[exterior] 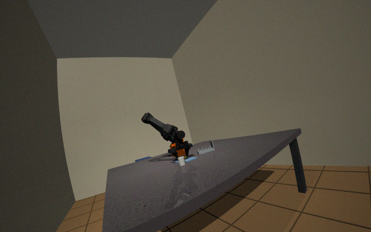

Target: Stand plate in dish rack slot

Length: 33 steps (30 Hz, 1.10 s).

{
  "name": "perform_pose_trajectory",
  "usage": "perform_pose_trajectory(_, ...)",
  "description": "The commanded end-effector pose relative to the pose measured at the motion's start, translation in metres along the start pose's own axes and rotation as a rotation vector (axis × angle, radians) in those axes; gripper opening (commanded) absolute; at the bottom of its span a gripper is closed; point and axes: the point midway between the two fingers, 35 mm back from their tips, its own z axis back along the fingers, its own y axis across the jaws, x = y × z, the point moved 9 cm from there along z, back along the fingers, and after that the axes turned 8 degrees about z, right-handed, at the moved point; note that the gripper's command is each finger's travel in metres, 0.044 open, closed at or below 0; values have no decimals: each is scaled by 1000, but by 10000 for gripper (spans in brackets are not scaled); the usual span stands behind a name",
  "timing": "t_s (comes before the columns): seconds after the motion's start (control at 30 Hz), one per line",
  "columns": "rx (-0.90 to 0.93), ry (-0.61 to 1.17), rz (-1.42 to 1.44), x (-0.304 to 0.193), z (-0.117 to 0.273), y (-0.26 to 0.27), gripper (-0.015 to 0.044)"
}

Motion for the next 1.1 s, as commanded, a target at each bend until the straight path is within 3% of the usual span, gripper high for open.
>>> perform_pose_trajectory(0.0,0,-1,2,0,0,0,344)
perform_pose_trajectory(0.17,0,-1,2,0,0,0,311)
perform_pose_trajectory(0.57,17,-7,2,13,49,2,0)
perform_pose_trajectory(1.07,21,-9,2,19,130,6,0)
